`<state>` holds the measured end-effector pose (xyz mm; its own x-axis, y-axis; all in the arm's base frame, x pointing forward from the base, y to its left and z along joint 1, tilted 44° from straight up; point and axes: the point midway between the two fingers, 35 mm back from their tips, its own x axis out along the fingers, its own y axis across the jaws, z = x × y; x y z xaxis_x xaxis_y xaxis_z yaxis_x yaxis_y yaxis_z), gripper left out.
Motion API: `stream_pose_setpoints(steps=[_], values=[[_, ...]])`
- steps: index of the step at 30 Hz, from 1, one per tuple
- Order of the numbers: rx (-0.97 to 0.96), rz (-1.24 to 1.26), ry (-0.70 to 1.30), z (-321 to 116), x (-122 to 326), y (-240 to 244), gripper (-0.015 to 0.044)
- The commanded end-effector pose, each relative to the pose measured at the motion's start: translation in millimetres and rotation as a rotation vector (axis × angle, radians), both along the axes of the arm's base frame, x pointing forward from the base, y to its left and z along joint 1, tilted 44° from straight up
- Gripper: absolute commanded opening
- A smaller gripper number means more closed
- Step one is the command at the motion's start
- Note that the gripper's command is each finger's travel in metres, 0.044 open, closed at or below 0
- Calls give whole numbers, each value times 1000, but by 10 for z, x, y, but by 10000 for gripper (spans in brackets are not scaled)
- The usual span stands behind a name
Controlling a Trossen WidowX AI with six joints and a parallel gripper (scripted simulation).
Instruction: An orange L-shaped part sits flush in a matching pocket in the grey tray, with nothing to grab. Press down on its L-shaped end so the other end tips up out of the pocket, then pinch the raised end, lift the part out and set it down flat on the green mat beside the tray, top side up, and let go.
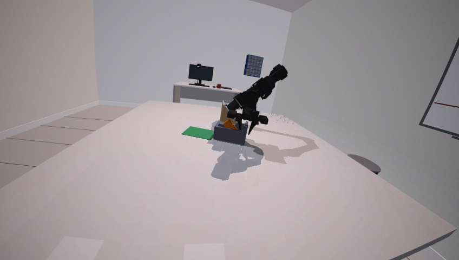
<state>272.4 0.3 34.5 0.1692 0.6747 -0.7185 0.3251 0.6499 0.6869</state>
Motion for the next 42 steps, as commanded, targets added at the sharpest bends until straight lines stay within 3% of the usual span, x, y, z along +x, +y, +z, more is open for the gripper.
stream_pose_setpoints(steps=[1,9,17,42], values=[[-2,4,5,38,-5,3,180],[-2,8,13,198,-10,-62,180],[-3,8,15,728,-184,-699,180],[-8,-11,5,717,-154,-711,180]])
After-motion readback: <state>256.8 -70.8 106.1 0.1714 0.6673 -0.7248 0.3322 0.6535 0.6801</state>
